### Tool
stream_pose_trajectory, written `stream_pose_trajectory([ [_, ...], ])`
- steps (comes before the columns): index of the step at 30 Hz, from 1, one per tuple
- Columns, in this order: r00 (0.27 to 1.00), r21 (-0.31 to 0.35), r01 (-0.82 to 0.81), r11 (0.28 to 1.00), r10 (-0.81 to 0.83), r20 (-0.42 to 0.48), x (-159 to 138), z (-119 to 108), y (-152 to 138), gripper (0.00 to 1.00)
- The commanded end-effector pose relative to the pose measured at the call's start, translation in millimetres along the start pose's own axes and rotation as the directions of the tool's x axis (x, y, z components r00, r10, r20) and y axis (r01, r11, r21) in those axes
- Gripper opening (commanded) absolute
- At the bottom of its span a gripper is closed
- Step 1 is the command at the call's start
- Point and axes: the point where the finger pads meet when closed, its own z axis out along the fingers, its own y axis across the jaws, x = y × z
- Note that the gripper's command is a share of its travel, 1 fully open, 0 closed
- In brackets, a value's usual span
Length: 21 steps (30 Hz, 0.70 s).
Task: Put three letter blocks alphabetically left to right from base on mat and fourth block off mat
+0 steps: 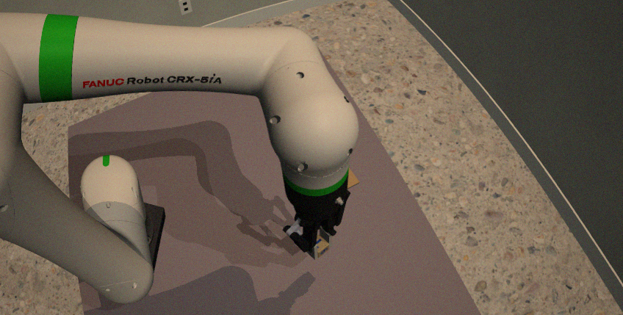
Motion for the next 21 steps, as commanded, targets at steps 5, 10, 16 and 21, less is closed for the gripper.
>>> stream_pose_trajectory([
  [5, 0.991, -0.006, -0.135, 0.991, 0.135, 0.004, -47.7, 0.4, -69.6, 0.16],
  [10, 0.977, -0.005, -0.214, 0.977, 0.214, 0.003, -84.2, -1.0, -108.3, 0.16],
  [16, 0.954, 0.0, -0.3, 0.954, 0.3, 0.0, -131.6, -4.3, -147.4, 0.16],
  [21, 0.952, 0.001, -0.306, 0.952, 0.306, -0.001, -135.0, -4.6, -149.9, 0.16],
])
